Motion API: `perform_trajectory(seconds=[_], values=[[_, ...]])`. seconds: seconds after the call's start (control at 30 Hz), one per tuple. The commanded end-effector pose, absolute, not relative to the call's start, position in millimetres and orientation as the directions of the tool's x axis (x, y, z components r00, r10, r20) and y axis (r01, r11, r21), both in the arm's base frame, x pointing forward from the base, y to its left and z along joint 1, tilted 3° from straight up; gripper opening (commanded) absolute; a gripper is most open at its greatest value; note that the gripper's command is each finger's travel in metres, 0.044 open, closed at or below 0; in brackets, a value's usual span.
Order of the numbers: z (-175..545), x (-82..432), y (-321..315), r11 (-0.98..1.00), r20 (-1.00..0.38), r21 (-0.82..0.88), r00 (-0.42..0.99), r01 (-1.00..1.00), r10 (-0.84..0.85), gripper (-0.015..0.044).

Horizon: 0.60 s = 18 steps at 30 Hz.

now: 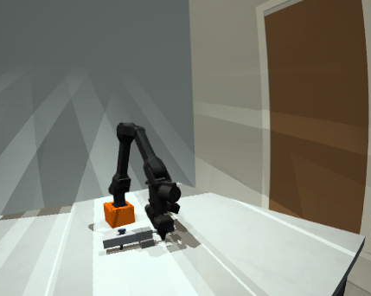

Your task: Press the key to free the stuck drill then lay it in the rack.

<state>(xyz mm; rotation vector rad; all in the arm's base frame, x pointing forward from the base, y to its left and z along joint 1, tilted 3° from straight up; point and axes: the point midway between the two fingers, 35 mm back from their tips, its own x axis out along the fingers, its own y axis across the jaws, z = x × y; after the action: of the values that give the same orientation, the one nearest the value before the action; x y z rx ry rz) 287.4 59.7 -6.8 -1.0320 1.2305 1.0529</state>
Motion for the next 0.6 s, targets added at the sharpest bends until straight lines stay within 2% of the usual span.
perform_trajectory(seconds=[0.0, 0.27, 0.57], values=[[-13.4, 286.4, 57.5, 0.207, -0.998, -0.033, 0.043, -0.978, 0.049, 0.044], [-23.4, 285.3, 55.1, 0.207, -0.998, -0.032, 0.043, -0.978, 0.048, 0.044], [-20.3, 286.0, 56.4, 0.209, -0.998, -0.032, 0.044, -0.977, 0.052, 0.0204]])
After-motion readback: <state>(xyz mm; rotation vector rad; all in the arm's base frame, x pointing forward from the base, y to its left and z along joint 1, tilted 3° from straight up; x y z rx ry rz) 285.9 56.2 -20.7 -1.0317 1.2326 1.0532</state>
